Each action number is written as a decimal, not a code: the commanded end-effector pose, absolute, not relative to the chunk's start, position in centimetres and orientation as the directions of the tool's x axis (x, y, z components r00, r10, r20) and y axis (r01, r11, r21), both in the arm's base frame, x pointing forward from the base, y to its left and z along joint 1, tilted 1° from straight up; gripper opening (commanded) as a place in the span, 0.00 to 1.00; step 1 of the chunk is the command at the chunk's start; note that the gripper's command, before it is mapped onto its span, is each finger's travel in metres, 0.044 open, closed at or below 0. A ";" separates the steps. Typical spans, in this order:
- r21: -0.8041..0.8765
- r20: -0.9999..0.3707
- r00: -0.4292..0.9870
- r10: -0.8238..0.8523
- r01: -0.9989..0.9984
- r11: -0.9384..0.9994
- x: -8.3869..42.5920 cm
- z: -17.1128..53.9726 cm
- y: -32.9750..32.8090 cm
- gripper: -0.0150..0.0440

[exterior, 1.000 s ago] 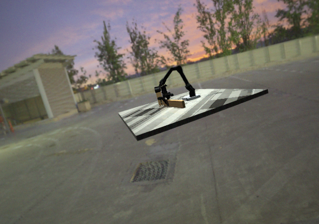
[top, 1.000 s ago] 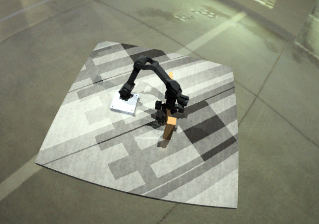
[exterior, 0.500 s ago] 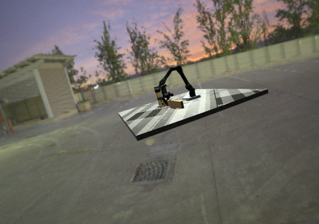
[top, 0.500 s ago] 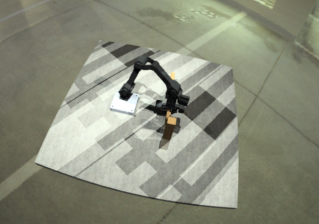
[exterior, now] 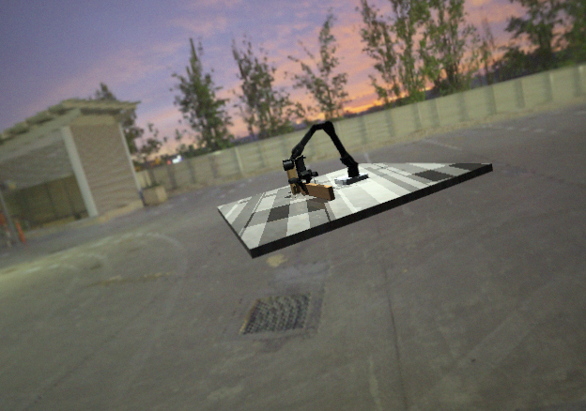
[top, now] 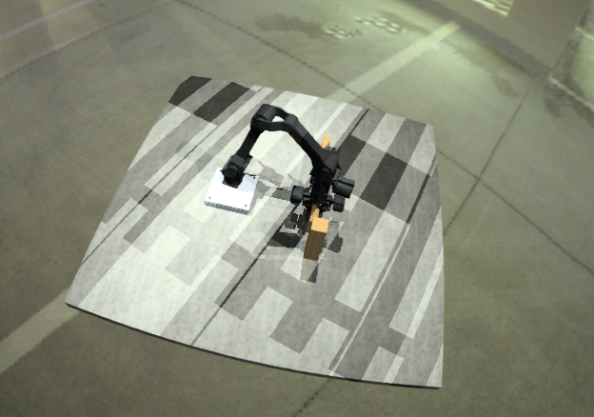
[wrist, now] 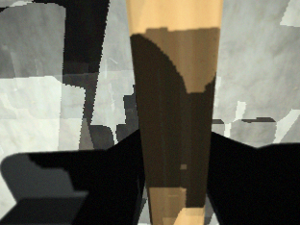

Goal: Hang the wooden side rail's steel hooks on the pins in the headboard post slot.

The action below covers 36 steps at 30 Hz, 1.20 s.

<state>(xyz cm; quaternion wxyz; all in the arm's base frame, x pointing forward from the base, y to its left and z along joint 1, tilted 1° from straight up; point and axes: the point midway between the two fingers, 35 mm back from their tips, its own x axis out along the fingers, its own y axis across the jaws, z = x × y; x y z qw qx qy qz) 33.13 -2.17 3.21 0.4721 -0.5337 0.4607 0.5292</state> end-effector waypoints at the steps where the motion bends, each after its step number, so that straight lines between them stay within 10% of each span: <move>1: -0.029 -1.000 0.027 0.014 -0.993 -0.116 33.8 3.3 -2.1 0.25; 36: -0.030 -1.000 0.028 0.014 -0.993 -0.116 35.3 3.3 -1.9 0.25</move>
